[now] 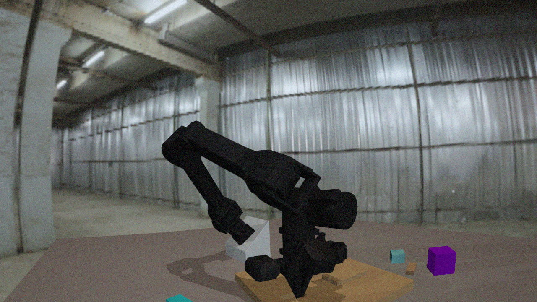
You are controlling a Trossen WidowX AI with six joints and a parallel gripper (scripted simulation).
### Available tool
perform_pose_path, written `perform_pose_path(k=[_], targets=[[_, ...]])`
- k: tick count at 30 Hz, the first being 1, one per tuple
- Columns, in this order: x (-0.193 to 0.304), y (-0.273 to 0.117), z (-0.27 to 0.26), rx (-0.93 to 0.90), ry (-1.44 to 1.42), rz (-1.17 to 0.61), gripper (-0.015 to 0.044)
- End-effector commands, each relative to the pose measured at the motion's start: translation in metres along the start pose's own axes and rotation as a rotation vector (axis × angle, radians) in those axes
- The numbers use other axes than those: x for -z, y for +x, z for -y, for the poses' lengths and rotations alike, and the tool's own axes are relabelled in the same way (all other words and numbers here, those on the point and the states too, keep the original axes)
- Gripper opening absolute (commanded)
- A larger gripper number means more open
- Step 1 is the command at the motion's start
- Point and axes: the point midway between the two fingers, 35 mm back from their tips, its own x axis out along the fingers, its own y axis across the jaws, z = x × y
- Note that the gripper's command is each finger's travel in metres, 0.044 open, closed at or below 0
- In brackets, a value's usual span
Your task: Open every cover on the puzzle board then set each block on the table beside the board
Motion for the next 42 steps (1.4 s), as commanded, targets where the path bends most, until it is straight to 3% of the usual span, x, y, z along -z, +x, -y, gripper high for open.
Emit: perform_pose_path(k=[1,21,42], targets=[[-0.007,0.001,0.001,0.004,-0.003,0.0,0.0],[-0.025,0.002,0.001,0.005,-0.002,0.001,0.0],[-0.03,-0.025,-0.001,0.002,-0.002,0.001,0.0]])
